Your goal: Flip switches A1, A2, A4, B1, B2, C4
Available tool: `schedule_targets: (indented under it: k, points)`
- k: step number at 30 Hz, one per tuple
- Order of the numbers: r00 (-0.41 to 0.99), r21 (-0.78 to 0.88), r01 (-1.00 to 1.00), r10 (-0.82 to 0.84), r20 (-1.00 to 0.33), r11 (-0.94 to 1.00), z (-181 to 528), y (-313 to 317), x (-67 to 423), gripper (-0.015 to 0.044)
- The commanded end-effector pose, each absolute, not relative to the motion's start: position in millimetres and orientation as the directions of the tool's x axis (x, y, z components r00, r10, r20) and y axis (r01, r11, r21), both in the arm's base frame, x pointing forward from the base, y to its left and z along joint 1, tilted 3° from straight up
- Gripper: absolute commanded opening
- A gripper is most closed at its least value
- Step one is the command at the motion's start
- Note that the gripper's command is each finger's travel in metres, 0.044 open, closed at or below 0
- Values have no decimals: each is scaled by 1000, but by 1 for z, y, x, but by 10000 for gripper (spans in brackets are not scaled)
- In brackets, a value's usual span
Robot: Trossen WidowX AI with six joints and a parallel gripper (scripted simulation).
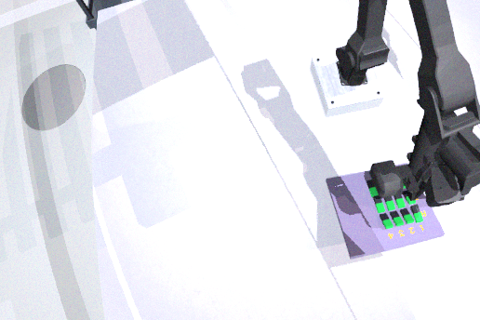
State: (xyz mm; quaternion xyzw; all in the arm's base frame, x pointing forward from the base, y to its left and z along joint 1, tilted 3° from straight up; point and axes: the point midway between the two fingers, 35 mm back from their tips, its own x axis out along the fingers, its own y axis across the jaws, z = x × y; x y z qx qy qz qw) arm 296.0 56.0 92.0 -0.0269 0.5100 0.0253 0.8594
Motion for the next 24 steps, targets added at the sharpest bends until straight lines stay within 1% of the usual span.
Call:
schedule_targets:
  k: [1, 24]
  points:
    - [474, -20, -75, 18, -880, 997, 90, 56, 296, 0]
    - [474, -20, -75, 18, -880, 997, 87, 56, 298, 0]
